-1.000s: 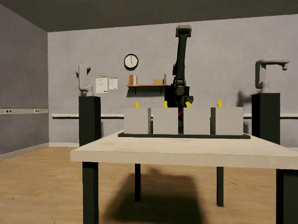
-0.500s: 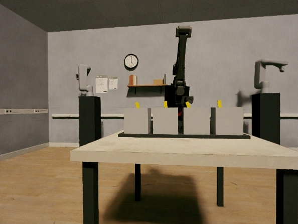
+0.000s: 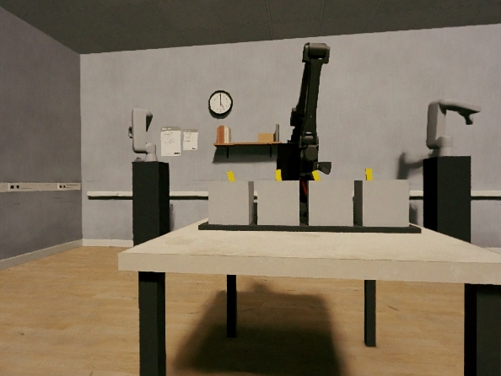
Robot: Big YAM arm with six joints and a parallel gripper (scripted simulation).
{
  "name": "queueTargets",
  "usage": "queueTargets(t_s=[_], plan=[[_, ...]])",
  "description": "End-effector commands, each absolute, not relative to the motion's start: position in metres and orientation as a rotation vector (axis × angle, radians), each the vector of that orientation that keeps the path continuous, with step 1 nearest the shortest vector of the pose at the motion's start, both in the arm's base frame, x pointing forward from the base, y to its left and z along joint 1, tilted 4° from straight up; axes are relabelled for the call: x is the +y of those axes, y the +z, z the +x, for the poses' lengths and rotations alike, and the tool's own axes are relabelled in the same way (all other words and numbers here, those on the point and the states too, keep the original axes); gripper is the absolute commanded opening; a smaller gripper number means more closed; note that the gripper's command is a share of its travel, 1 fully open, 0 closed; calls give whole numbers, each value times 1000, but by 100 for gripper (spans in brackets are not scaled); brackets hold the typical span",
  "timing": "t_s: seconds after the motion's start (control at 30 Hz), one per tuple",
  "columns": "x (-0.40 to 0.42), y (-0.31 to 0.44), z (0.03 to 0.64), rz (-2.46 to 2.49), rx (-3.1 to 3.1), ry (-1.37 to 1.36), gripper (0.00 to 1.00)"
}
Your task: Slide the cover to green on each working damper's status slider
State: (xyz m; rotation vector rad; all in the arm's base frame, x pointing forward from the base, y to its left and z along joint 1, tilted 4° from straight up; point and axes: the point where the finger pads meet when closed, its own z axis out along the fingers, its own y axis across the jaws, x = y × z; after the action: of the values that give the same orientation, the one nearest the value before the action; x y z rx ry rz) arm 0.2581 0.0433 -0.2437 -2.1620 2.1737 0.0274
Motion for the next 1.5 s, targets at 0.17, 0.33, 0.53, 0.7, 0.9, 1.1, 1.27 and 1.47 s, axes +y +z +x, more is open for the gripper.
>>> queueTargets(t_s=[0.17,0.33,0.53,0.7,0.9,1.1,1.27,1.47], plan=[[42,-237,267,-2105,2211,2,0],[43,-237,267,-2108,2208,3,0],[43,-237,267,-2112,2205,3,0],[43,-237,267,-2112,2205,3,0],[43,-237,267,-2112,2205,3,0],[43,-237,267,-2112,2205,3,0],[43,-237,268,-2110,2203,0,0],[43,-241,268,-2112,2204,2,0]])
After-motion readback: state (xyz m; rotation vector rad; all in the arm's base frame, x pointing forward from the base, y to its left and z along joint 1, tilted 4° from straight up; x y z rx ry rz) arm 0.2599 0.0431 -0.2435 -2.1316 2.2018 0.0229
